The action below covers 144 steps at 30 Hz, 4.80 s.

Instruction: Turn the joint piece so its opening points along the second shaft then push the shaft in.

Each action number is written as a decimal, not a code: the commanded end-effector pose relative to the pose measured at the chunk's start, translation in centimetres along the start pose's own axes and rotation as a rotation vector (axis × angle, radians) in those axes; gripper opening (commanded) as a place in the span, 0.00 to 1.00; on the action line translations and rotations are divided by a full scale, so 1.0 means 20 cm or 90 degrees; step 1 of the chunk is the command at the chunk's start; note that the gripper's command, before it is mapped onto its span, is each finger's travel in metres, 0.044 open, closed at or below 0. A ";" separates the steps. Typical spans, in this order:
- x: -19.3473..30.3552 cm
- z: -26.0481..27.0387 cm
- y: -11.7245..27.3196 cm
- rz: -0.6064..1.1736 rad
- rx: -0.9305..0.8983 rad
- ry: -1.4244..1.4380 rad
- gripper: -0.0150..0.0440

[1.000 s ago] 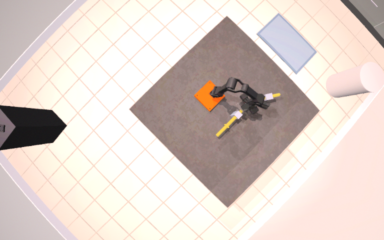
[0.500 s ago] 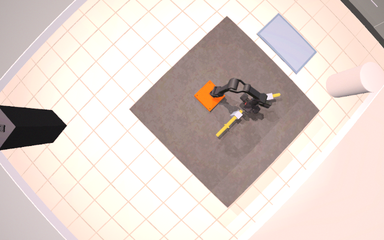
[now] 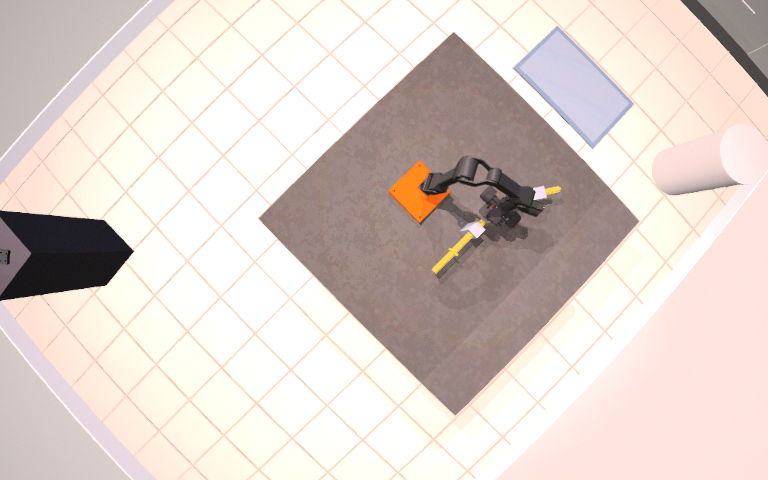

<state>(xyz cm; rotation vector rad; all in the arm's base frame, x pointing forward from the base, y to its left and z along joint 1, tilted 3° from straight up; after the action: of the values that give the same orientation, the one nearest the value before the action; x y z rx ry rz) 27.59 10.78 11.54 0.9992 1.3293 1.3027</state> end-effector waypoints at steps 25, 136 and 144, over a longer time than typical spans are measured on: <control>0.00 0.00 0.00 0.000 0.000 0.000 1.00; -0.55 -0.13 0.46 0.377 -0.098 0.016 1.00; -0.56 -0.13 0.45 0.382 -0.098 0.002 1.00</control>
<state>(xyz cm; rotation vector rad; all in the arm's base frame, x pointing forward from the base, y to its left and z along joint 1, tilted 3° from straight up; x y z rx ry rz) 26.33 0.20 21.27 1.3419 0.9561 1.8207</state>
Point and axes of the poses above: the point midway between the two fingers, 35 mm back from their tips, its own y axis back along the fingers, its own z axis across the jaws, x = y × z, the point moved 2 cm from there along y, back along the fingers, and after that the axes turned 14 degrees about y, right-handed, at the moved point
